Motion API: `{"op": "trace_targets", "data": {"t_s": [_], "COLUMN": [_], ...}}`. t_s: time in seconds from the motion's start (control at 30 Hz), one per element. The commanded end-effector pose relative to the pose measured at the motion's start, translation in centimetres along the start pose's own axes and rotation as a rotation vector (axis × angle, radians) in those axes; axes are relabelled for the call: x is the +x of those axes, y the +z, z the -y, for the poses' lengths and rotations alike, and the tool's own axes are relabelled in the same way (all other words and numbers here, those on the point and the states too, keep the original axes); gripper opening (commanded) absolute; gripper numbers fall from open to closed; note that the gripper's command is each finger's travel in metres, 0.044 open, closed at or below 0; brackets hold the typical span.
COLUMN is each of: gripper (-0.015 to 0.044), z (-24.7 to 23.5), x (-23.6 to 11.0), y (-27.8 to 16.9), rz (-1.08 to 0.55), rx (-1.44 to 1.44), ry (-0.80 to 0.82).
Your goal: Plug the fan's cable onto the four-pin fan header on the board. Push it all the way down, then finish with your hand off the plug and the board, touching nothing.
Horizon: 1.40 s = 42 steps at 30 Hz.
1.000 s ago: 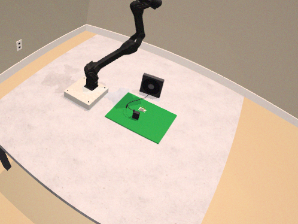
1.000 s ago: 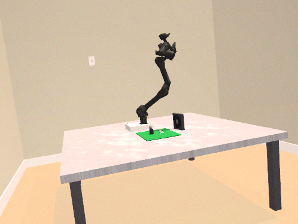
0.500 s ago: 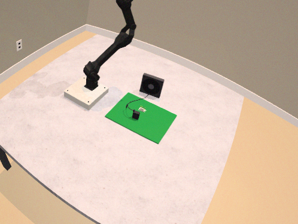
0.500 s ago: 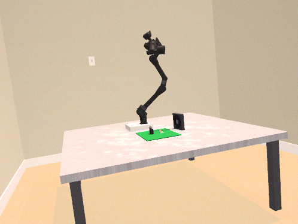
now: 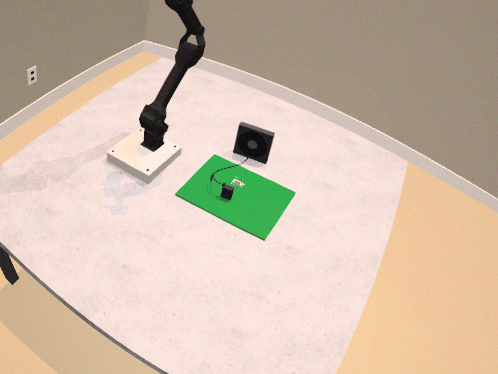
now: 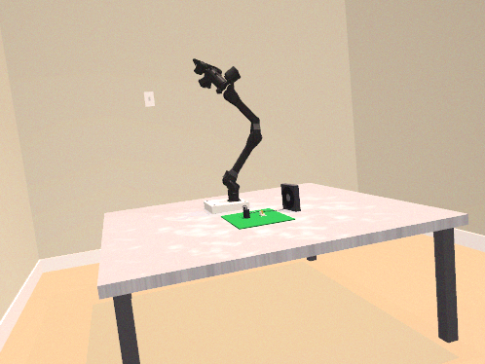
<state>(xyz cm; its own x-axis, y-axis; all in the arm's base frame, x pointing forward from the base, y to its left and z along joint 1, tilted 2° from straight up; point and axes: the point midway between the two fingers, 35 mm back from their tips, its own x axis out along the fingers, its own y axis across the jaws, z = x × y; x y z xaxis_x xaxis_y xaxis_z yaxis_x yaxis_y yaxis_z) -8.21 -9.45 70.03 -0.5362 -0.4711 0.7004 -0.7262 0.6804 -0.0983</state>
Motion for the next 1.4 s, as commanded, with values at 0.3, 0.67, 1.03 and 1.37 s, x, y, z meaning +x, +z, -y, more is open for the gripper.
{"op": "trace_targets", "data": {"t_s": [0.3, 0.67, 1.03, 1.37], "gripper": [0.044, 0.044, 0.044, 0.044], "z": [18.1, 29.5, 35.0, 32.9], "x": [-3.5, -14.9, -31.0, -46.7], "y": [11.8, 15.6, 17.1, 16.9], "rz": [0.357, 0.527, 0.657, 0.796], "rx": [-0.016, -0.084, -0.233, -0.455], "ry": [-0.622, -1.125, -1.651, -2.132]}}
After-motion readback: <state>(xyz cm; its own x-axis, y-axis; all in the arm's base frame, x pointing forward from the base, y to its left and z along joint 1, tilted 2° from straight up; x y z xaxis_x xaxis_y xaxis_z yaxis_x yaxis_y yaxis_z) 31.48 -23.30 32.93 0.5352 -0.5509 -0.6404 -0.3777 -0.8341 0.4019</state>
